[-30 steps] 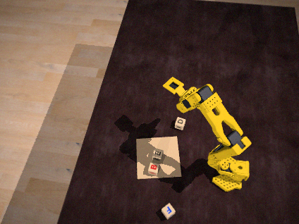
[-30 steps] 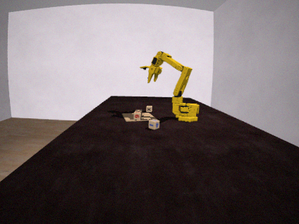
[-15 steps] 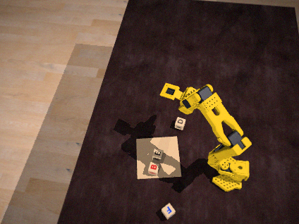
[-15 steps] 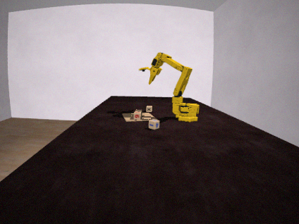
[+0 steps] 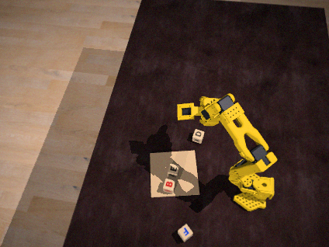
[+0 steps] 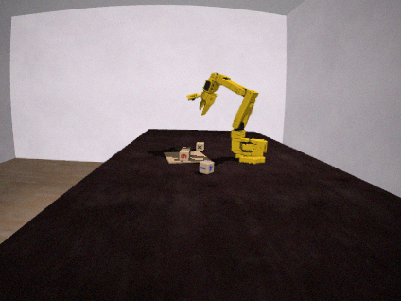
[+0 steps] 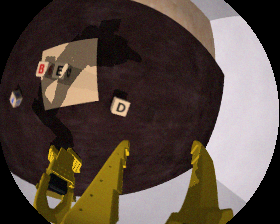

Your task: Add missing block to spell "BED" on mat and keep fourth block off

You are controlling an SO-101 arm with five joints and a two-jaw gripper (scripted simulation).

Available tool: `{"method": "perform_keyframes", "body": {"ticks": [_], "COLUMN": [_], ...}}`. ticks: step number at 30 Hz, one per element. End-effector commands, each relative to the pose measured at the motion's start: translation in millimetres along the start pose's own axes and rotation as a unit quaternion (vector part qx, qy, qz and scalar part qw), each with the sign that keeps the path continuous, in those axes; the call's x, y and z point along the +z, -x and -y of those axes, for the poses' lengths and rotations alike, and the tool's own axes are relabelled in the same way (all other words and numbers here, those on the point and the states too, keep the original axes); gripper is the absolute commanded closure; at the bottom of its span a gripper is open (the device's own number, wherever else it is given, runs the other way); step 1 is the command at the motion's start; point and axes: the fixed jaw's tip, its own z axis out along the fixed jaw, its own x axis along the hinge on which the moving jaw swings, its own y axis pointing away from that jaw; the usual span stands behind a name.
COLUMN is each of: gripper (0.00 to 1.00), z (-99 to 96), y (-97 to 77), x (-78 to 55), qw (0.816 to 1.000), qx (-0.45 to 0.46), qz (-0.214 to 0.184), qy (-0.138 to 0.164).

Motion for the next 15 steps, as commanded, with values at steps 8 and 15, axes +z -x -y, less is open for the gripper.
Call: {"method": "perform_keyframes", "body": {"ticks": [8, 15], "gripper": [0.65, 0.65], "z": [10.4, 11.5], "y": [-3.7, -8.5], "x": [-7.5, -4.2], "qw": [0.981, 0.956], "qx": [-0.187, -0.291], "qz": [0.012, 0.003], "qy": [-0.045, -0.044]}}
